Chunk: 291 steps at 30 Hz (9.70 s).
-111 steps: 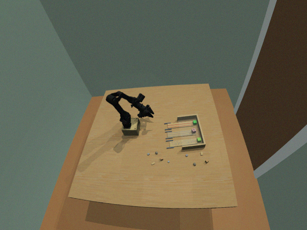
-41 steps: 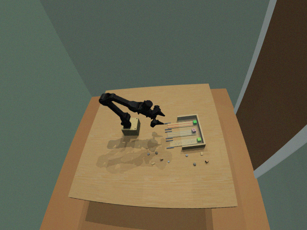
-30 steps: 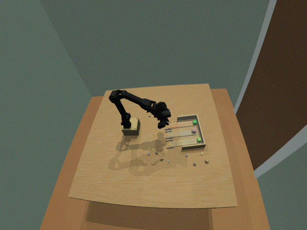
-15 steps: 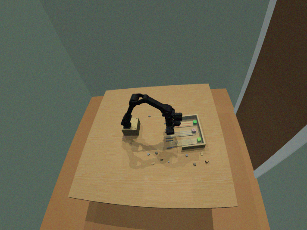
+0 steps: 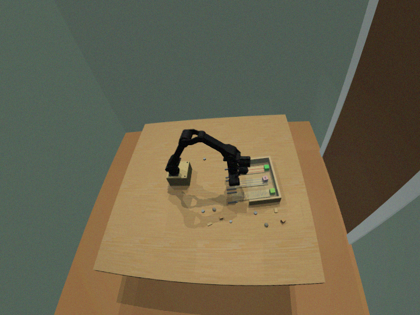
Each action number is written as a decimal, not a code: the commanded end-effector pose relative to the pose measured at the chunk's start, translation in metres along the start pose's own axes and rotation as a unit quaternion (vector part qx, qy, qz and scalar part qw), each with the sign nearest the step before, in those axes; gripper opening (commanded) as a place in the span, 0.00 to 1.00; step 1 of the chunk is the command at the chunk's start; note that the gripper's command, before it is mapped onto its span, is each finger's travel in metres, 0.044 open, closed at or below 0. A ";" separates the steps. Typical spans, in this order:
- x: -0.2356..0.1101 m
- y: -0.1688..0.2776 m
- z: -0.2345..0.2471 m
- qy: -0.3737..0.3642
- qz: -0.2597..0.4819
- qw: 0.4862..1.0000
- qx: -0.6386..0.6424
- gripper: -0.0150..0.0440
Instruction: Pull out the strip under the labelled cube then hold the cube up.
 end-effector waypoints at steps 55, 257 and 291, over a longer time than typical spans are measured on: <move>0.057 0.007 0.000 0.001 0.004 1.000 -0.001 0.25; 0.063 0.193 0.024 0.000 0.014 1.000 -0.001 0.25; 0.017 0.156 0.018 -0.001 0.012 0.997 -0.076 0.52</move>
Point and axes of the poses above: the point midway between the two fingers, 35 mm back from their tips, its own x axis out along the fingers, its own z axis across the jaws, y = z × x, the point moved 8 cm from there along -x, back along the fingers, and after that the axes turned 8 degrees about -x, right-handed, at the moved point
